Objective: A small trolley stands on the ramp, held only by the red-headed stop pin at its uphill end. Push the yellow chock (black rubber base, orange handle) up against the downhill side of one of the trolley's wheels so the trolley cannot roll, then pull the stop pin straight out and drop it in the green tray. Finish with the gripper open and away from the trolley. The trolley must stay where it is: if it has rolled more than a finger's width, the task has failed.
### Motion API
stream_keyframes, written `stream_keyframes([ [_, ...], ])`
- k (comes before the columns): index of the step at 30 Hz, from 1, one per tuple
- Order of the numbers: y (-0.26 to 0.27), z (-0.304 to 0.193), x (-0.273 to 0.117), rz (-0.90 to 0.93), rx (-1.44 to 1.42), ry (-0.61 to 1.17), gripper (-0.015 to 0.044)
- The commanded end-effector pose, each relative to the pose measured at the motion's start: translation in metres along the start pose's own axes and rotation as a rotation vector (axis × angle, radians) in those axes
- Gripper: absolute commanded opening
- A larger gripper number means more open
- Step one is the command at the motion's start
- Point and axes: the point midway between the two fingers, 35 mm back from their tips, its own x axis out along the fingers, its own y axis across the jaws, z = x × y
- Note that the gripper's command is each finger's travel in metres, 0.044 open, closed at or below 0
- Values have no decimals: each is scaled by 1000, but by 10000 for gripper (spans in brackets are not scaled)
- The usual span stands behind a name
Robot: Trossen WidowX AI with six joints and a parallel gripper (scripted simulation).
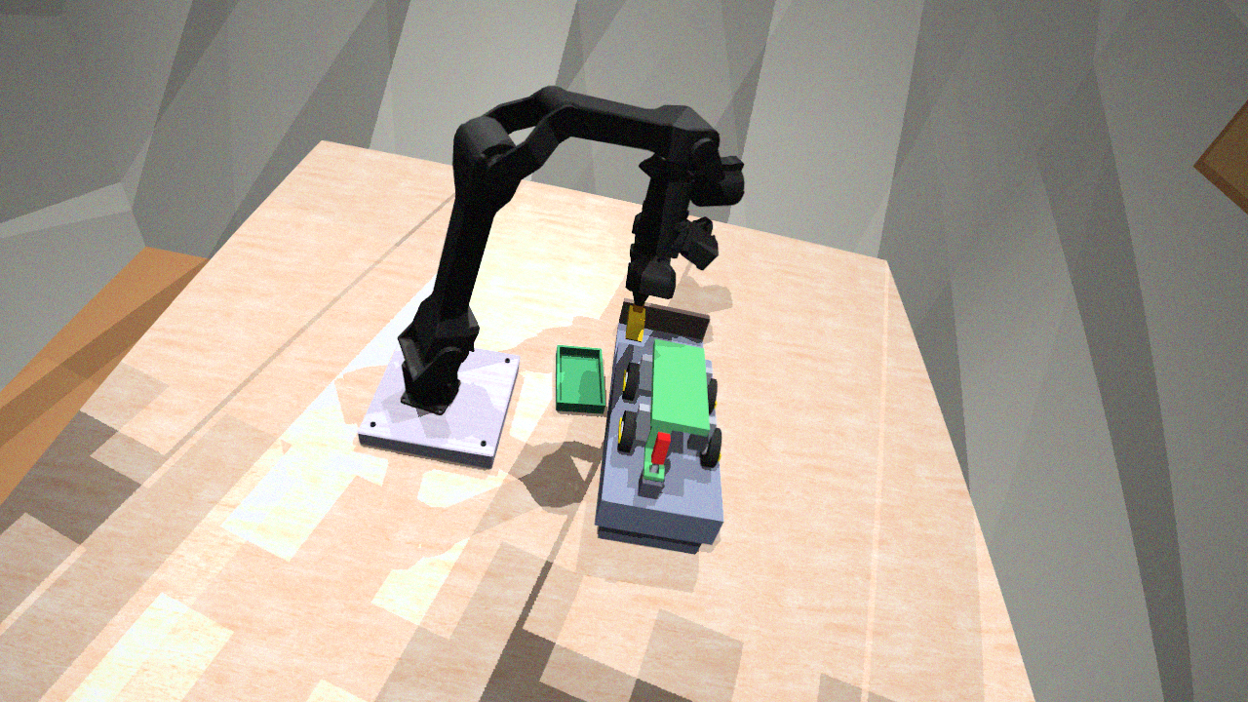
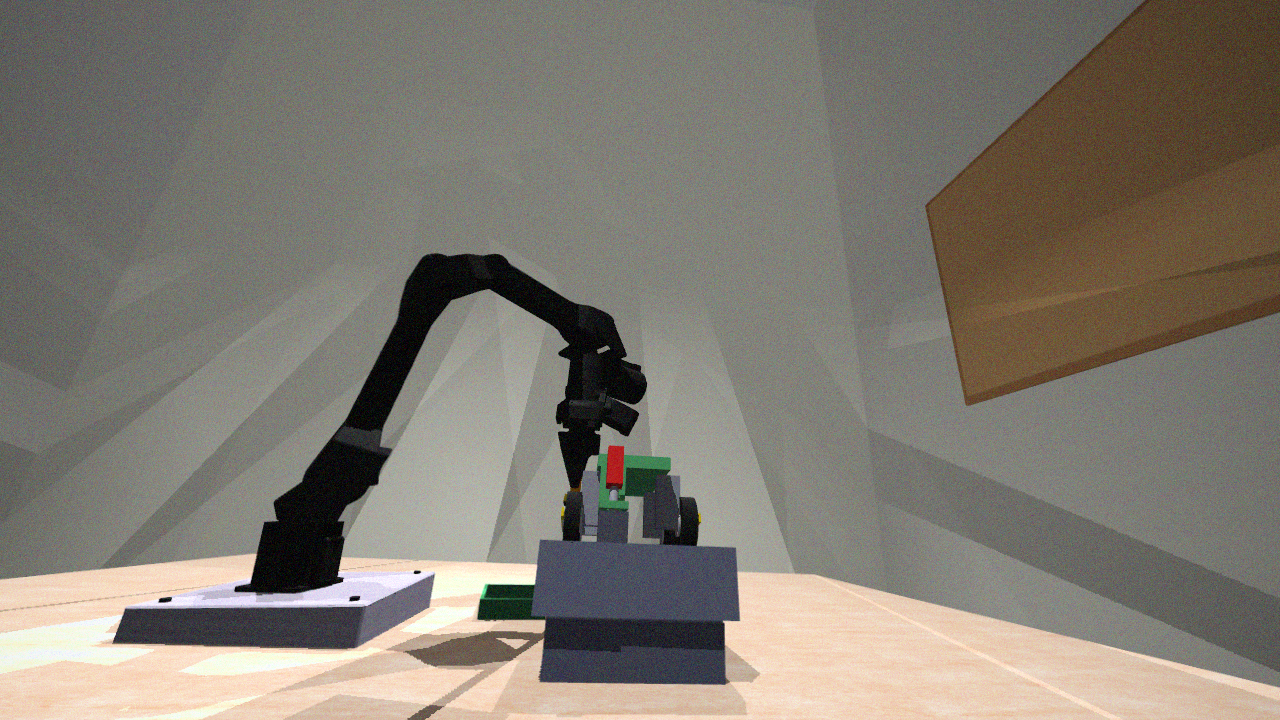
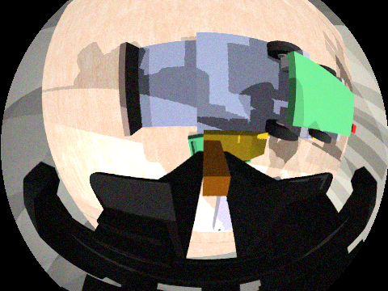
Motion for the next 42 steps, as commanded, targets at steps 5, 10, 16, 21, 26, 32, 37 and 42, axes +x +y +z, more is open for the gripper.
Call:
stream_keyframes([
  [5,1,4,12,3,-3,-14,0],
  [10,2,6,22,3,-3,-14,0],
  [16,3,6,35,3,-3,-14,0],
  [21,3,7,45,3,-2,-14,0],
  [26,2,7,56,2,-2,-14,0],
  [32,1,7,61,2,-2,-14,0],
  [37,-2,7,59,2,-2,-14,0],
  [42,-6,8,58,1,-2,-14,0],
])
